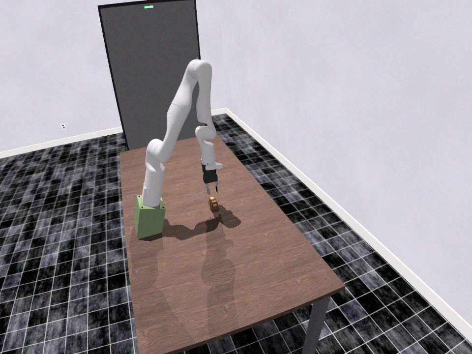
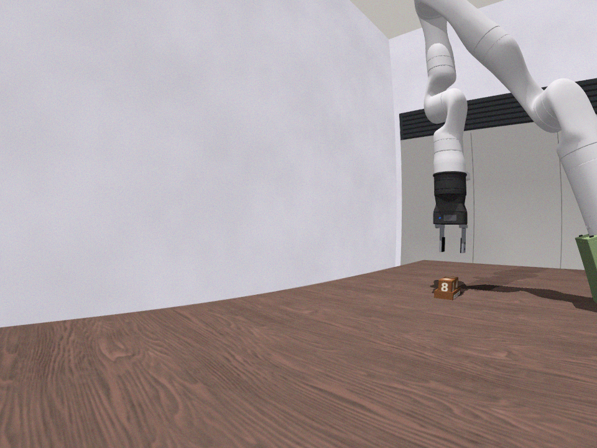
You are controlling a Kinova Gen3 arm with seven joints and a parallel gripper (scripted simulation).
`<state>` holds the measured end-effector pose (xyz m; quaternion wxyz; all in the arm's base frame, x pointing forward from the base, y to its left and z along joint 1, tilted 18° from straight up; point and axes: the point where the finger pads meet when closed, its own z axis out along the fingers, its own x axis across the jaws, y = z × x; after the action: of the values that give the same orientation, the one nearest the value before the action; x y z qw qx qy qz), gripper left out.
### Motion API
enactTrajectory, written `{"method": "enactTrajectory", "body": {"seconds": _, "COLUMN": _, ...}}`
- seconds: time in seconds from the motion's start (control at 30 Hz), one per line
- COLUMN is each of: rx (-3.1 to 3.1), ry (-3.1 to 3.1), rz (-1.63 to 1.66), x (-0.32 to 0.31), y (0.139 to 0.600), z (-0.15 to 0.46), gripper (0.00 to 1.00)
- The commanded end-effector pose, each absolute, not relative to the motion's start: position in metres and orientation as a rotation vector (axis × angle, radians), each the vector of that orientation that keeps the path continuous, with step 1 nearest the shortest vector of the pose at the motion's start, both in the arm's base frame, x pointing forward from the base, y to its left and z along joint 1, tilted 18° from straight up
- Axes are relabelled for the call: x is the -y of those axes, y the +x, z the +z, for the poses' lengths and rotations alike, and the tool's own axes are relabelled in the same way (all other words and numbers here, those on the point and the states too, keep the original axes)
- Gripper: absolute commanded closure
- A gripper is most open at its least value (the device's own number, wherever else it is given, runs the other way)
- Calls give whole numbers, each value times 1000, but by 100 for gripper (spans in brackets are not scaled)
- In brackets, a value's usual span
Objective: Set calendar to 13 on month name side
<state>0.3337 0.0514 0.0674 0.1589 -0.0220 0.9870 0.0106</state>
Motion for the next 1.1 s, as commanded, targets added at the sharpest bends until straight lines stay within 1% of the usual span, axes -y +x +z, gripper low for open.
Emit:
{"method": "enactTrajectory", "body": {"seconds": 0.0, "rx": -2821, "ry": -63, "rz": 31, "x": -51, "y": 334, "z": 68, "gripper": 10}}
{"method": "enactTrajectory", "body": {"seconds": 0.63, "rx": -2821, "ry": -63, "rz": 31, "x": -52, "y": 334, "z": 66, "gripper": 10}}
{"method": "enactTrajectory", "body": {"seconds": 1.07, "rx": -2821, "ry": -63, "rz": 30, "x": -52, "y": 338, "z": 54, "gripper": 10}}
